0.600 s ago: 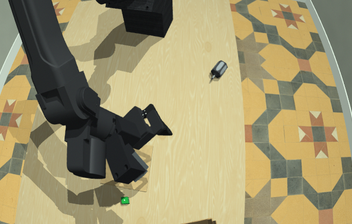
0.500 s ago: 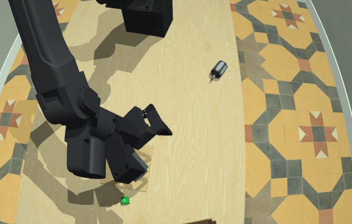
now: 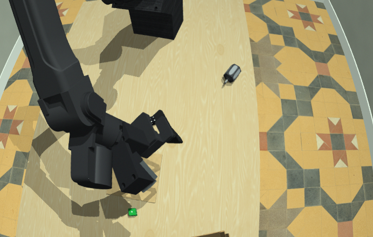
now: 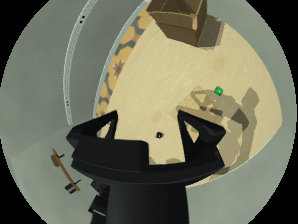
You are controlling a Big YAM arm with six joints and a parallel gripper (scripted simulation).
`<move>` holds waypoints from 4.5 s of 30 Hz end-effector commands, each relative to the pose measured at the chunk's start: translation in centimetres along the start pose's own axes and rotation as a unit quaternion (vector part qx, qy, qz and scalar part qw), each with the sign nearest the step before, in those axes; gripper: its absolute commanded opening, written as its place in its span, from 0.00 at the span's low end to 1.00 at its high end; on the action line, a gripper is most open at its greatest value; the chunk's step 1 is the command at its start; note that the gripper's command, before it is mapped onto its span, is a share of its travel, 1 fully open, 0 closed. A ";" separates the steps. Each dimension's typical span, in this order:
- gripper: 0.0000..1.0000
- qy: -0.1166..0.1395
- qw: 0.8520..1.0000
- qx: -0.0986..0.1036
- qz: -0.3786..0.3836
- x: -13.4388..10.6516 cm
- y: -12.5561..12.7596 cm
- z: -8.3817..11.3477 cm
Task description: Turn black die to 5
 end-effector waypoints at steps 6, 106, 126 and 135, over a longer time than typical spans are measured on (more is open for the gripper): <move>1.00 0.028 0.993 -0.116 -0.022 -5.9 2.8 -0.9; 0.34 0.070 0.959 -0.272 -0.047 -16.9 0.4 -8.9; 0.34 0.073 0.959 -0.271 -0.046 -17.6 -1.0 -11.3; 0.34 0.068 0.958 -0.273 -0.046 -17.5 -1.3 -11.6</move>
Point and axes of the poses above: the point where the finger pads meet when closed, its own z axis back along the fingers, its own y axis across the jaws, x = y × z, the point moved 9 cm from there along z, back along the fingers, and after that the axes turned 7 degrees about -z, right-handed, at the moved point
